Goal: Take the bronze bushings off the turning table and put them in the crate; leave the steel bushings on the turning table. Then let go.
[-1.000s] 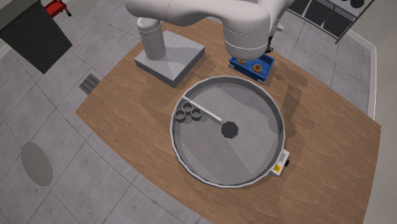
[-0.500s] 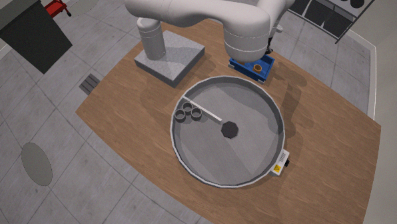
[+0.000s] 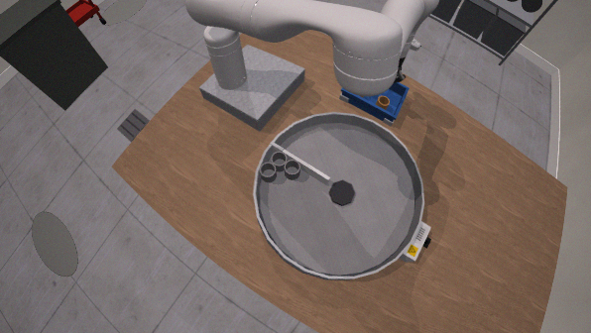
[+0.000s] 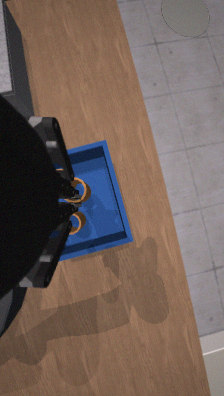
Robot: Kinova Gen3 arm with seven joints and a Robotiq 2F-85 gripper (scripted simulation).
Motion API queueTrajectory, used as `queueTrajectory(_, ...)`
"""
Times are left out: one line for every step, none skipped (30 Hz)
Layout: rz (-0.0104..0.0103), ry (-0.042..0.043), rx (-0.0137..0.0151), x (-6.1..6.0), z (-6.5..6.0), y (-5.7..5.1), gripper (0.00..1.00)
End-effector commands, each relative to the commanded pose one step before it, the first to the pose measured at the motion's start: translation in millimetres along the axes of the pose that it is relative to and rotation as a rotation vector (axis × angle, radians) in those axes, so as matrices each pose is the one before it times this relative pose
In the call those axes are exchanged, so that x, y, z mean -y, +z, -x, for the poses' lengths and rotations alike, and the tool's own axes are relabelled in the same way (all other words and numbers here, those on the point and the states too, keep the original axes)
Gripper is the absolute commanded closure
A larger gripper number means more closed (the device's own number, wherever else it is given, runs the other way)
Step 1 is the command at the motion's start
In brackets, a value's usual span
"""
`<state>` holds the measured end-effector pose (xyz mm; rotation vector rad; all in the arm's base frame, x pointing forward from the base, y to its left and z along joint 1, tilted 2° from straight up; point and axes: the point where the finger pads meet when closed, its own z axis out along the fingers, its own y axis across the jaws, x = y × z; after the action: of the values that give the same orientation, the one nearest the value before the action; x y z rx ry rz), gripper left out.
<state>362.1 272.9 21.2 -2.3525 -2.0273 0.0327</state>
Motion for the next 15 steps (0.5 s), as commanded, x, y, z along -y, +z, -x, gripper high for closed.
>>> queueTrajectory(0.00207, 0.00233, -0.00279, 0.58, -1.28, 1.31, 1.0)
queueTrajectory(0.0, 0.0, 0.0, 0.0, 0.0, 0.0, 1.0)
queueTrajectory(-0.00091, -0.00196, 0.00175, -0.8, 0.9, -0.18, 1.0)
queueTrajectory(0.00005, 0.00019, -0.00006, 0.02, -0.04, 1.76, 1.0)
queueTrajectory(0.00005, 0.00019, -0.00006, 0.02, -0.04, 1.76, 1.0)
queueTrajectory(0.00005, 0.00019, -0.00006, 0.02, -0.04, 1.76, 1.0)
queueTrajectory(0.00005, 0.00019, -0.00006, 0.02, -0.04, 1.76, 1.0)
queueTrajectory(0.0, 0.0, 0.0, 0.0, 0.0, 0.0, 1.0)
queueTrajectory(0.0, 0.0, 0.0, 0.0, 0.0, 0.0, 1.0)
queueTrajectory(0.0, 0.0, 0.0, 0.0, 0.0, 0.0, 1.0)
queueTrajectory(0.0, 0.0, 0.0, 0.0, 0.0, 0.0, 1.0)
queueTrajectory(0.0, 0.0, 0.0, 0.0, 0.0, 0.0, 1.0)
queueTrajectory(0.0, 0.0, 0.0, 0.0, 0.0, 0.0, 1.0)
queueTrajectory(0.0, 0.0, 0.0, 0.0, 0.0, 0.0, 1.0)
queueTrajectory(0.0, 0.0, 0.0, 0.0, 0.0, 0.0, 1.0)
